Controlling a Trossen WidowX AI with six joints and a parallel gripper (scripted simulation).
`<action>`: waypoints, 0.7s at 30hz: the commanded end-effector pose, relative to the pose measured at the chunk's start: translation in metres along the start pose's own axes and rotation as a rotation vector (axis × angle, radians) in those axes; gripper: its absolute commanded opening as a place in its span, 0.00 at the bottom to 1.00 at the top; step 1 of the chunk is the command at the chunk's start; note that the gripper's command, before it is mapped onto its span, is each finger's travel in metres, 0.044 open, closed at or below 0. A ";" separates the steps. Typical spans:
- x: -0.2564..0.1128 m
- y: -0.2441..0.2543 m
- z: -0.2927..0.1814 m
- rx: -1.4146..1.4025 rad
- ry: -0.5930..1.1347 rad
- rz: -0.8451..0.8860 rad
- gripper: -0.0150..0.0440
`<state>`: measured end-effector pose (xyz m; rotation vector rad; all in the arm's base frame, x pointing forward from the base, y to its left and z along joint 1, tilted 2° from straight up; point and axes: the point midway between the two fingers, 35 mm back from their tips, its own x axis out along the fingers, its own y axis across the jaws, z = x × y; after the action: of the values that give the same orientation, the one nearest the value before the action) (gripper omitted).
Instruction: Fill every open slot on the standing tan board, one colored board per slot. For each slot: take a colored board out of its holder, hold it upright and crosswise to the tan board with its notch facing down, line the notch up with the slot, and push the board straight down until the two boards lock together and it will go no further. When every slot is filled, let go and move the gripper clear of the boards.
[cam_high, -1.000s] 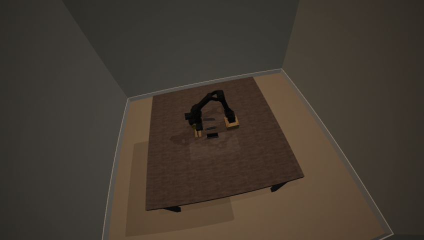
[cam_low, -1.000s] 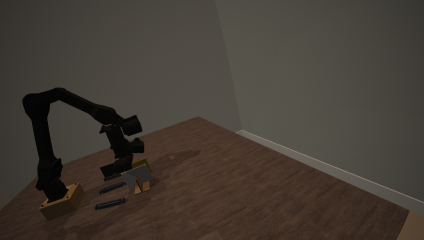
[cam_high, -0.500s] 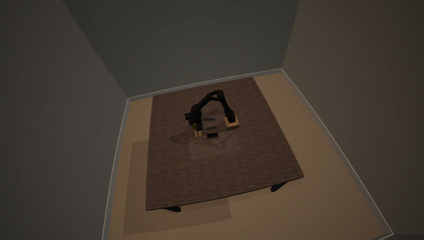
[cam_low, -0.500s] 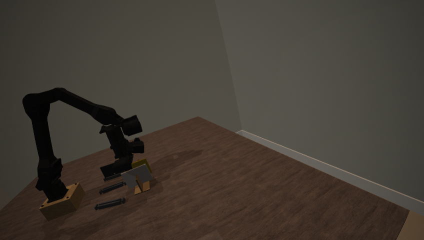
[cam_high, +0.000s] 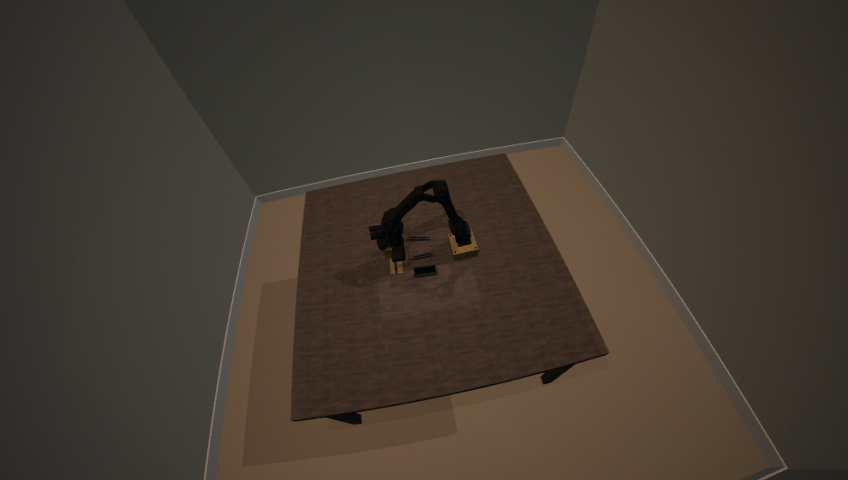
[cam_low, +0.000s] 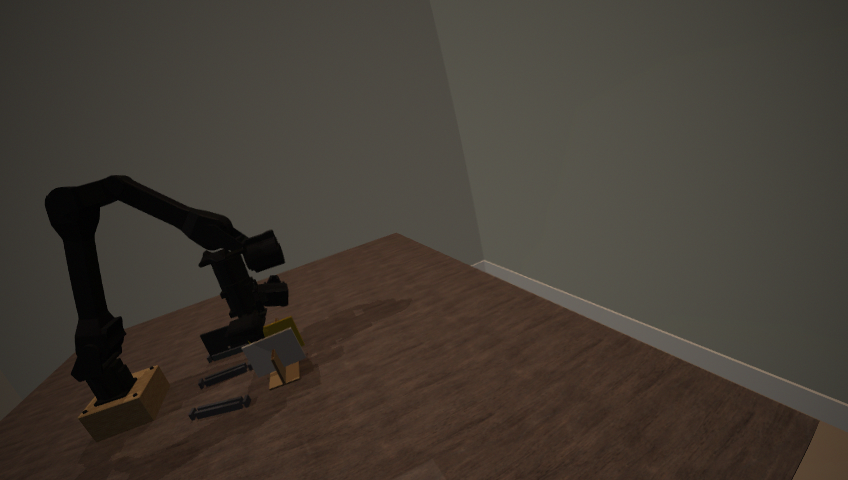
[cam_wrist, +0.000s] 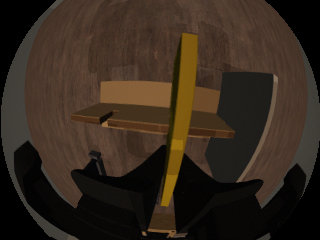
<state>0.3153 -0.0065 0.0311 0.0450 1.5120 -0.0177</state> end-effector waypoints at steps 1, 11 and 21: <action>-0.001 0.001 0.001 -0.005 0.000 0.001 0.25; 0.000 0.001 0.000 0.010 0.000 0.001 0.25; 0.000 0.000 -0.001 0.025 0.000 0.001 0.25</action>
<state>0.3153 -0.0061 0.0308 0.0595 1.5109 -0.0318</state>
